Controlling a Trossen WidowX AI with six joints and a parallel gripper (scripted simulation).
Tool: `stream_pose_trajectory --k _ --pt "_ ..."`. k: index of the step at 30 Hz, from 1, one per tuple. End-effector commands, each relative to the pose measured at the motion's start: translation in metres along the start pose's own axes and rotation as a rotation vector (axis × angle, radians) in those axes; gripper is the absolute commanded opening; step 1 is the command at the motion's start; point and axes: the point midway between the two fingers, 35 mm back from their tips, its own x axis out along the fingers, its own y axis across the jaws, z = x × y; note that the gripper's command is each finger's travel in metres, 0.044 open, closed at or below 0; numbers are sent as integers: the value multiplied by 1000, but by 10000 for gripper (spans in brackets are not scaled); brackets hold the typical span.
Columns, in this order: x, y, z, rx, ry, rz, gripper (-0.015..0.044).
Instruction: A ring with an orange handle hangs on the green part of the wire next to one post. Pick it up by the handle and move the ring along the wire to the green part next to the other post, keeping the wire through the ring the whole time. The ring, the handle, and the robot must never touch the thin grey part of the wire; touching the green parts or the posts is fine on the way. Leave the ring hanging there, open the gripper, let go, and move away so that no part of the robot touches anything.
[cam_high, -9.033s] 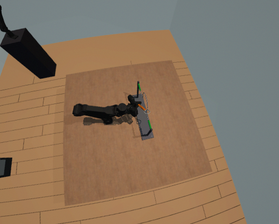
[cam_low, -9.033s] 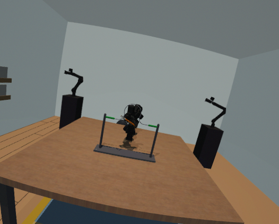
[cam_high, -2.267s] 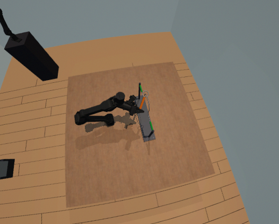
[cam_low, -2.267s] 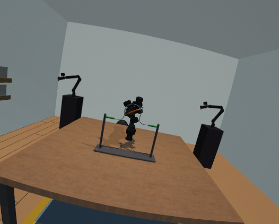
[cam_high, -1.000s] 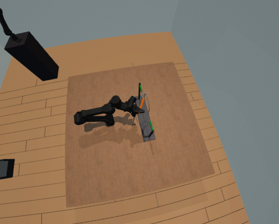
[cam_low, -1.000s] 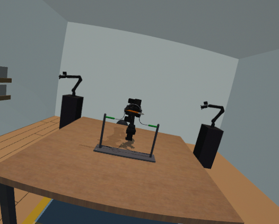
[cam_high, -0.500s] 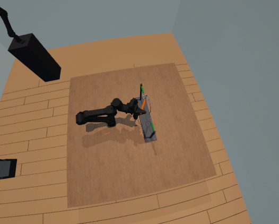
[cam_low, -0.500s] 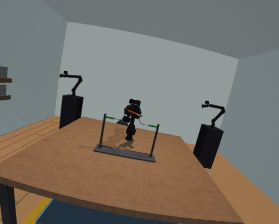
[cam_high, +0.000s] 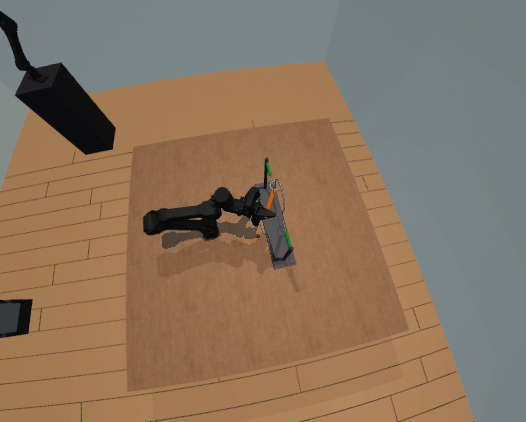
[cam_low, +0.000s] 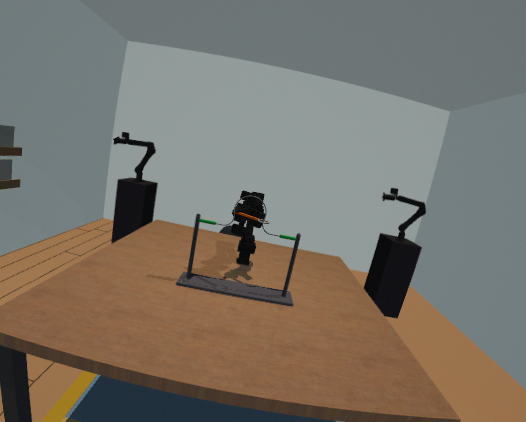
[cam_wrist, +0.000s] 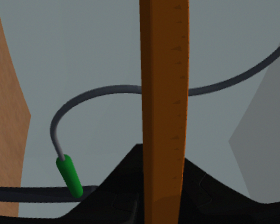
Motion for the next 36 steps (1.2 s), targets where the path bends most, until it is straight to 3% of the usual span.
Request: stream_pose_trajectory --k 1,27,36 --pt "-1 11 -1 52 12 30 -150" --pt "-27 92 27 585 82 333 -150" --pt "-32 118 49 806 30 408 -150"
